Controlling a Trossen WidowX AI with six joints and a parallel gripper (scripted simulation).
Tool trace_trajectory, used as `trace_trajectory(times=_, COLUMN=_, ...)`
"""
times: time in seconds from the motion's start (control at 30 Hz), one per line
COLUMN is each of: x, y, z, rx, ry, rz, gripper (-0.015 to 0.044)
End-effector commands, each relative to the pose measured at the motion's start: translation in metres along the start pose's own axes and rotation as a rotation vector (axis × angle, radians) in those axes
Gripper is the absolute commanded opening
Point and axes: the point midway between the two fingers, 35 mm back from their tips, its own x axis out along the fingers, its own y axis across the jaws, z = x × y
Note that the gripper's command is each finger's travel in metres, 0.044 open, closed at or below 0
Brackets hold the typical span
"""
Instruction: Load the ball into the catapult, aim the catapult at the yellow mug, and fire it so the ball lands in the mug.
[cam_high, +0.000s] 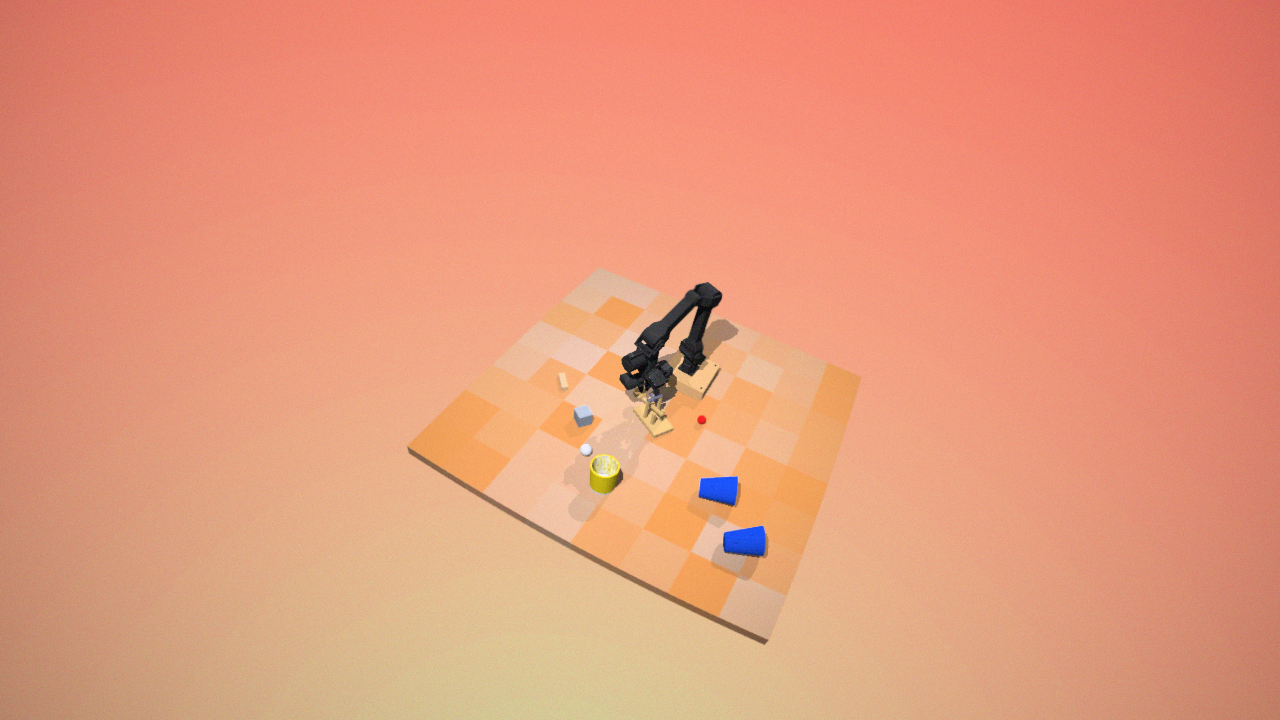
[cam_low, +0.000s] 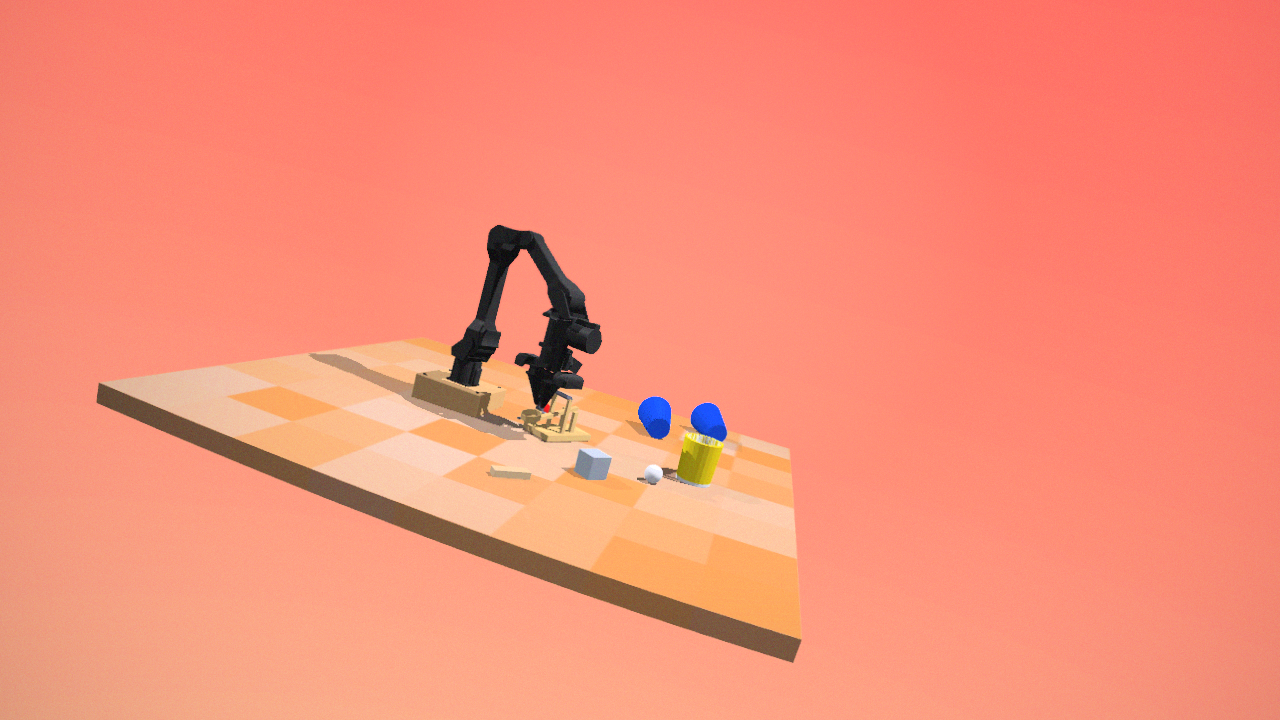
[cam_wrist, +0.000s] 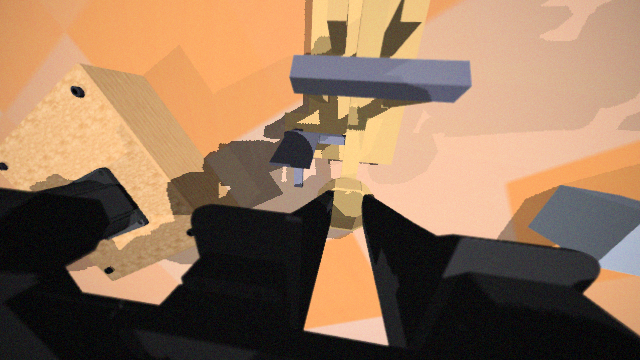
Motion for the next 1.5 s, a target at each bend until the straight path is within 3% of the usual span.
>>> trace_trajectory(times=0.0, x=0.0, y=0.0, z=0.0, rx=0.0, ry=0.0, rz=0.0, gripper=0.0184)
trace_trajectory(times=0.17, x=-0.009, y=-0.002, z=0.0, rx=0.0, ry=0.0, rz=-0.002, gripper=0.0315)
trace_trajectory(times=0.33, x=-0.076, y=-0.007, z=0.0, rx=-0.001, ry=0.001, rz=-0.015, gripper=0.044)
trace_trajectory(times=0.47, x=-0.111, y=-0.002, z=-0.002, rx=-0.001, ry=0.001, rz=-0.021, gripper=0.044)
trace_trajectory(times=0.5, x=-0.091, y=-0.007, z=0.001, rx=0.005, ry=0.0, rz=-0.025, gripper=0.044)
trace_trajectory(times=0.83, x=-0.057, y=0.001, z=0.108, rx=-0.003, ry=-0.007, rz=-0.013, gripper=0.044)
trace_trajectory(times=0.97, x=-0.054, y=0.002, z=0.11, rx=-0.004, ry=-0.007, rz=-0.013, gripper=0.044)
trace_trajectory(times=1.1, x=-0.012, y=0.001, z=0.11, rx=-0.004, ry=-0.007, rz=-0.013, gripper=0.044)
trace_trajectory(times=1.47, x=-0.001, y=0.001, z=0.111, rx=-0.004, ry=-0.007, rz=-0.013, gripper=0.044)
